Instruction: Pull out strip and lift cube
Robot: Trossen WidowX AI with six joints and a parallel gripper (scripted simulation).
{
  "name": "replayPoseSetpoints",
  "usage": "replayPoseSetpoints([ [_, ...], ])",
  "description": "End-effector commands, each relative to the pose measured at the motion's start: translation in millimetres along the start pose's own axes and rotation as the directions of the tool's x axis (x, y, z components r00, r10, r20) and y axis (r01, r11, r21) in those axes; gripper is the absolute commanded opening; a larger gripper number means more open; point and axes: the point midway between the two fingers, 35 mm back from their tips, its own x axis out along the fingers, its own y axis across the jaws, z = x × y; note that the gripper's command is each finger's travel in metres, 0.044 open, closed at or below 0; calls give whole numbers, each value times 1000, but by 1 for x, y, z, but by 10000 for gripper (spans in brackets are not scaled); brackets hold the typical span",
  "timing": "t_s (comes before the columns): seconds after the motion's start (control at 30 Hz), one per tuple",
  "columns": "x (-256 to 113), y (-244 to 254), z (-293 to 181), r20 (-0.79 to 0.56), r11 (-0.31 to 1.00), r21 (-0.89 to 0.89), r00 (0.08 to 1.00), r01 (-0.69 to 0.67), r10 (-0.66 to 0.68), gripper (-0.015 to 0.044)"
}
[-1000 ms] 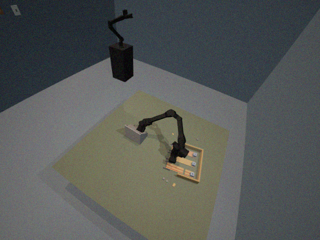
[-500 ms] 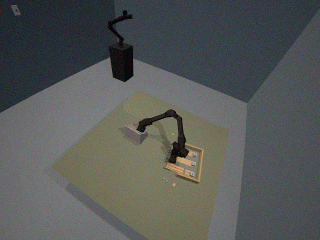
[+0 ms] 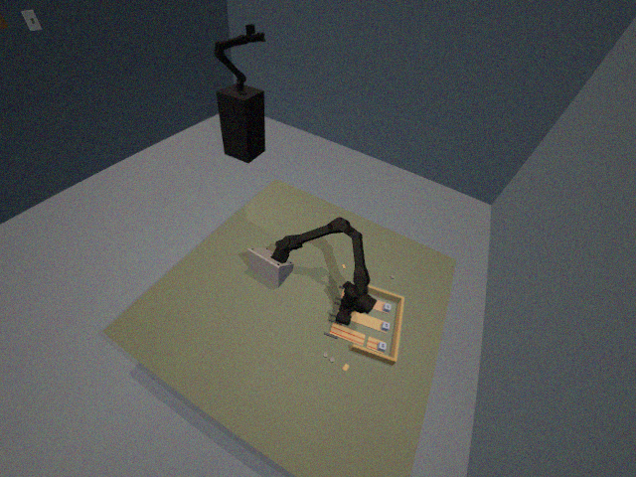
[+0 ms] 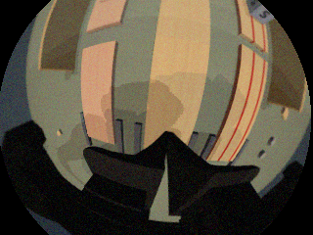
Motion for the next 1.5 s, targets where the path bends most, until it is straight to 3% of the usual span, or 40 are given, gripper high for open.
replayPoseSetpoints([
  [0.0, 4, 0, 1, -4, 1000, 1, 1000, -6, 6, 0],
  [0.6, 6, 0, 6, -3, 1000, 1, 1000, -6, 6, 0],
  [1.47, 6, -1, -35, -5, 1000, 3, 1000, -6, 6, 0],
])
